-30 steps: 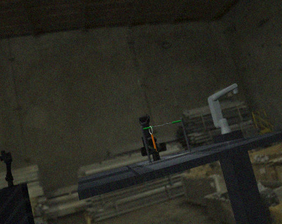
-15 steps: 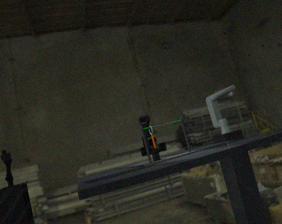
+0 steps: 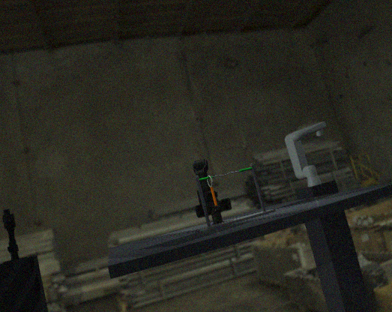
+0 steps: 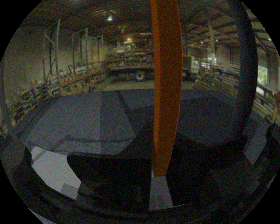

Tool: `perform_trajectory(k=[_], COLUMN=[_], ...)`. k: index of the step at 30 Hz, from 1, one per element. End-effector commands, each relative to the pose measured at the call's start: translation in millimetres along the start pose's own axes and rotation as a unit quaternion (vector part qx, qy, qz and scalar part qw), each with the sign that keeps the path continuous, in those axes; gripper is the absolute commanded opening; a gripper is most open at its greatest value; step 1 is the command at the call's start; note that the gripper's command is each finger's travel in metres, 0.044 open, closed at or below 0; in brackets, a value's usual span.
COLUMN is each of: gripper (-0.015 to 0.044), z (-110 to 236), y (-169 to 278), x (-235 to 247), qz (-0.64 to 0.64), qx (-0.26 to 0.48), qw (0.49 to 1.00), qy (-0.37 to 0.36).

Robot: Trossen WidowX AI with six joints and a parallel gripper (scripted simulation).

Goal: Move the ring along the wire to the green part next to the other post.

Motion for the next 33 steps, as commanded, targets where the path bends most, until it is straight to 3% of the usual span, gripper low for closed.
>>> perform_trajectory(k=[1, 33], gripper=[-0.0150, -0.0150], z=[0.0, 1.3], y=[-4.0, -18.9], x=[-0.8, -2.1], qz=[0.002, 0.002], qx=[-0.001, -0.001], qw=[1.000, 1.000], qy=[0.001, 0.004])
Point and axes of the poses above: the point midway between the two fingers, 35 mm back from their tips, its own z axis back along the fingers, its own x axis across the jaws, y = z × x, the point moved 1 cm from there along z, back along the fingers, and after that the axes turned 1 degree about z, right-handed, at the moved point
